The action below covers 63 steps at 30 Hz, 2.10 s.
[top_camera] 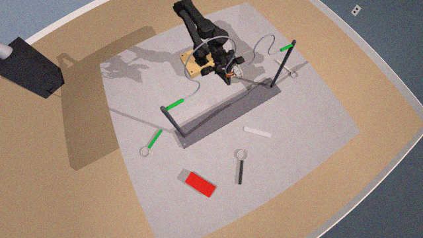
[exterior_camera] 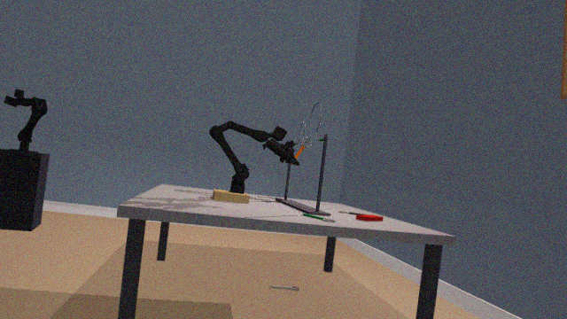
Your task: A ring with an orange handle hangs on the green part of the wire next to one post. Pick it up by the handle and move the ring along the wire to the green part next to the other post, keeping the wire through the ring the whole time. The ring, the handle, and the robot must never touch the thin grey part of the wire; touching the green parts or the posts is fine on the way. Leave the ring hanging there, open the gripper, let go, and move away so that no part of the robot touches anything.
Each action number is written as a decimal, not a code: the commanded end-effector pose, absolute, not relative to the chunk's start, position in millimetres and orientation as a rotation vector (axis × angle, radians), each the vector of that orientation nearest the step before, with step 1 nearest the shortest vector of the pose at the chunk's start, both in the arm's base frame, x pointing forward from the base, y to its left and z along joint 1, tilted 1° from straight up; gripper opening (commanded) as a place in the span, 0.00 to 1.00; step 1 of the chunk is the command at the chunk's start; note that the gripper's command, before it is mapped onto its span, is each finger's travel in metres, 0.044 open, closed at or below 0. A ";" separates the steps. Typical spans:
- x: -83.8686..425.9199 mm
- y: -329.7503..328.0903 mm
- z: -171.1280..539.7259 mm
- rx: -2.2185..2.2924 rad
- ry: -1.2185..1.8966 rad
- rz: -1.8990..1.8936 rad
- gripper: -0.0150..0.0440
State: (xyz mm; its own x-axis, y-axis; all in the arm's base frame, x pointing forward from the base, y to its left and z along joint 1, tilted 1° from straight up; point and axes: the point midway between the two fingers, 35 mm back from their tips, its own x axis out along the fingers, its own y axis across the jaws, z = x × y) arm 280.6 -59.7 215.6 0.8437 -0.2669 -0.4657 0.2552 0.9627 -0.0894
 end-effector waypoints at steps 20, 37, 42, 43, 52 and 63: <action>285.6 -25.8 215.8 0.079 0.492 -0.249 0.00; 292.0 18.8 223.6 0.331 0.483 -0.176 0.00; 294.2 34.8 230.2 0.439 0.477 -0.143 0.00; 294.6 38.0 231.8 0.461 0.476 -0.136 0.00; 298.2 65.6 249.9 0.672 0.462 -0.071 0.00; 301.4 93.4 280.4 0.936 0.438 0.013 0.00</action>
